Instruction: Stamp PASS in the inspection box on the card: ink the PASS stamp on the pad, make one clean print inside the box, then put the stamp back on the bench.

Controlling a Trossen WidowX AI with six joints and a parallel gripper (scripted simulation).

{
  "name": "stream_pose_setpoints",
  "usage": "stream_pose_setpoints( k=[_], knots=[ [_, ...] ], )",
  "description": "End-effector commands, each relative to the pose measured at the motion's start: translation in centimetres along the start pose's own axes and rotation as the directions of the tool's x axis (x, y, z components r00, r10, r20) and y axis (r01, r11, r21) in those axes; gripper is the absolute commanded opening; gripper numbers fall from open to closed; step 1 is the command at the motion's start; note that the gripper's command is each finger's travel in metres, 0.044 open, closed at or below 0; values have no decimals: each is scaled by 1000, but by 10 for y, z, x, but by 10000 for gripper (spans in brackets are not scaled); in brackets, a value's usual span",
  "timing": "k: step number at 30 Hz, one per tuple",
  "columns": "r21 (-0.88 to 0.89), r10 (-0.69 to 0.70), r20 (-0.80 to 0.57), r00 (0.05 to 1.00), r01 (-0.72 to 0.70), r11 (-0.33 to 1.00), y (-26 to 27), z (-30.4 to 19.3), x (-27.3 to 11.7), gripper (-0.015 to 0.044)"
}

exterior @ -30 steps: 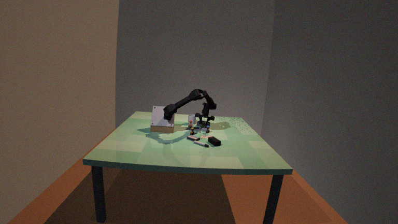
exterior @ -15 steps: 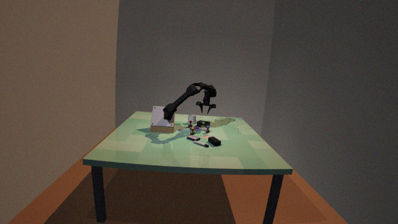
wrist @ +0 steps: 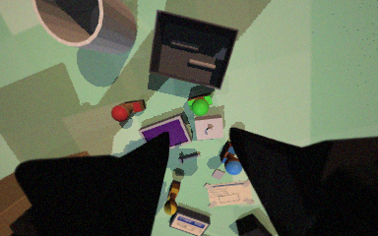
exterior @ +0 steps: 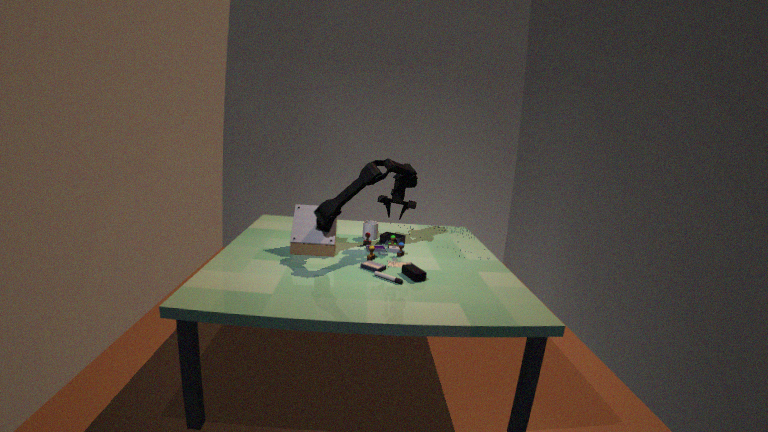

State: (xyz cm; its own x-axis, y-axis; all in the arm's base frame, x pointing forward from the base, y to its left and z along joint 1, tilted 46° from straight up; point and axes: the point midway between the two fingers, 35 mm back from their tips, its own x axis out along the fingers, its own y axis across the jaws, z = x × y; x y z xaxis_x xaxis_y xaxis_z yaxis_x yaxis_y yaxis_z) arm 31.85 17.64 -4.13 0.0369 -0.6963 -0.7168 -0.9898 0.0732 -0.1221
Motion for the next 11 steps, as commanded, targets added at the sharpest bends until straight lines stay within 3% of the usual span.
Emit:
stream_pose_setpoints(
  k=[1, 11],
  knots=[
    [2, 5, 1, 1000, -5, 1000, 1, 0, 0, 252],
    [0, 0, 0, 1000, 0, 1000, 0, 0, 0, 252]
  ],
)
